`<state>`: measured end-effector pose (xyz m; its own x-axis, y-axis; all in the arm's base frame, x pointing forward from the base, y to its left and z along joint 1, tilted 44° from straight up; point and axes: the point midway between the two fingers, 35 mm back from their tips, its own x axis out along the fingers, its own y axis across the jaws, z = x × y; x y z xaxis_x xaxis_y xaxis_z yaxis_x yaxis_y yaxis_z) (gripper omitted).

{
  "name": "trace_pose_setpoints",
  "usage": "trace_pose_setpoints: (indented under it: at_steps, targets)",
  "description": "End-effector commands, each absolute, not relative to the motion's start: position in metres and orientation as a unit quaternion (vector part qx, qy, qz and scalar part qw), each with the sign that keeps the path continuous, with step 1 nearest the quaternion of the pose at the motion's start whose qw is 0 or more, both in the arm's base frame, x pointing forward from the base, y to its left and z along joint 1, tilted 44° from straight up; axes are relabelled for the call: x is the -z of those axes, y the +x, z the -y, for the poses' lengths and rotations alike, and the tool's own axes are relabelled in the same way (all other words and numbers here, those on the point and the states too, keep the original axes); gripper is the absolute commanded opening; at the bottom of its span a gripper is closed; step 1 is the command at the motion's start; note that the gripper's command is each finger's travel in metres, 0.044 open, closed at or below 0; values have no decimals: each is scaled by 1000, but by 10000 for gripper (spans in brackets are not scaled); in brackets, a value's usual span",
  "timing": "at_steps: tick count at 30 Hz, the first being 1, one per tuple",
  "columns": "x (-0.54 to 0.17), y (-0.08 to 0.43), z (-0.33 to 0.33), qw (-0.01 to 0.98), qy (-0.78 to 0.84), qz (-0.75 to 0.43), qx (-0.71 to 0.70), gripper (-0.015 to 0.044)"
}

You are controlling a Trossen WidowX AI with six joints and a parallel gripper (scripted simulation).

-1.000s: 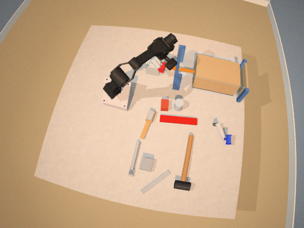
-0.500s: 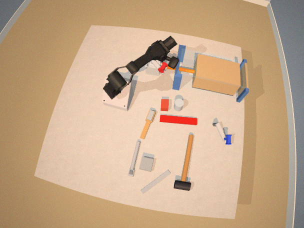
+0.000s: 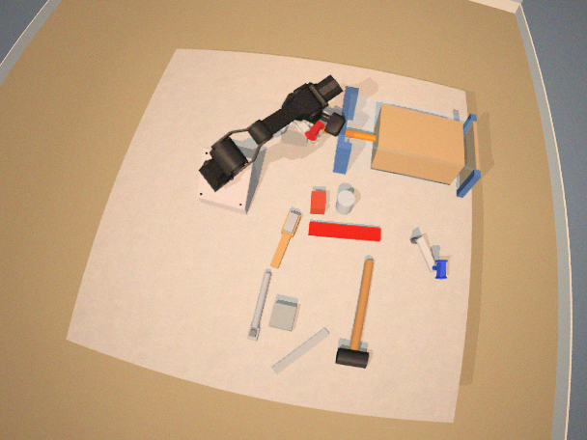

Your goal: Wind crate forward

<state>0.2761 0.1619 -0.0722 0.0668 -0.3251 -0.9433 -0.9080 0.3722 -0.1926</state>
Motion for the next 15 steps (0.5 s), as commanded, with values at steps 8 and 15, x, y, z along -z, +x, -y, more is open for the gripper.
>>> trace_pose_setpoints:
  at_steps: [8,15]
  targets:
    - [87,273,-149,538,-493,-627,-272,440]
    - [95,272,-141,538,-493,-628,-272,440]
